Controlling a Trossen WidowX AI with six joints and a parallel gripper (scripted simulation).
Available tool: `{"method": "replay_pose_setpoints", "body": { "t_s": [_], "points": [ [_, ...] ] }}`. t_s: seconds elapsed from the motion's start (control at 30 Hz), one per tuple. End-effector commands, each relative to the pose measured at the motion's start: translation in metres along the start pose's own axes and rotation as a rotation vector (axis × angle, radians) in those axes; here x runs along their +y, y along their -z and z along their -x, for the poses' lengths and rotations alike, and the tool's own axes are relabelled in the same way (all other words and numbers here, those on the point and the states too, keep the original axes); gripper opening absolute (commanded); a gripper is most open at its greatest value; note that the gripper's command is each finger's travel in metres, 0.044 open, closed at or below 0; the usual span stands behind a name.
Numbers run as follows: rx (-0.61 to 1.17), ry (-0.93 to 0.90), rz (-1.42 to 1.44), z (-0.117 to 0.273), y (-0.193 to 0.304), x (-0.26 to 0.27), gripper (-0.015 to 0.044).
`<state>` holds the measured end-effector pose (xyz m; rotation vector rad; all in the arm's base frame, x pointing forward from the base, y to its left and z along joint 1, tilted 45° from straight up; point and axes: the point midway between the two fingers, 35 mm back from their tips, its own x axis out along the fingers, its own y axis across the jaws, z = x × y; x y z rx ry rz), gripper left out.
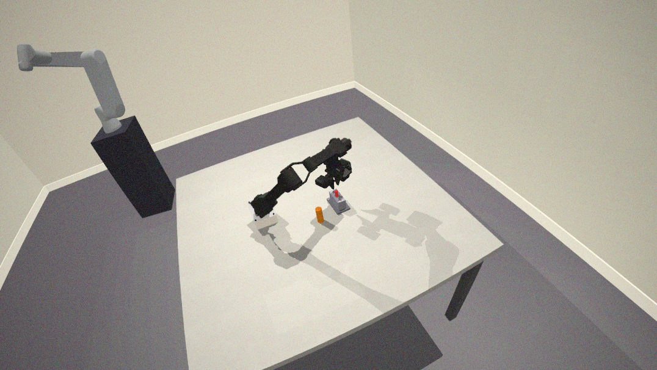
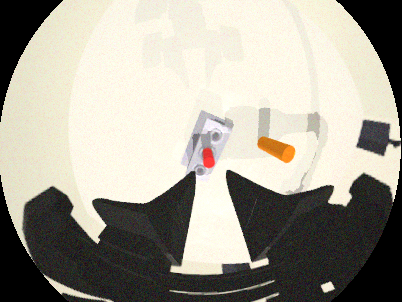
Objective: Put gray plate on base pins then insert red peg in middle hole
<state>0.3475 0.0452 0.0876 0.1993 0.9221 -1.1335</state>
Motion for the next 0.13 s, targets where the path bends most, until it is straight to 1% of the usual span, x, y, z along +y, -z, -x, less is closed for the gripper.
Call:
{"method": "replay_pose_setpoints", "body": {
  "t_s": [0.0,0.1],
  "points": [
    [0.002,0.001,-0.006,0.0032,0.0000,0.0001,0.0150],
    [0.002,0.001,-0.006,0.0056,-0.0003,0.0000,0.0150]
  ]
}}
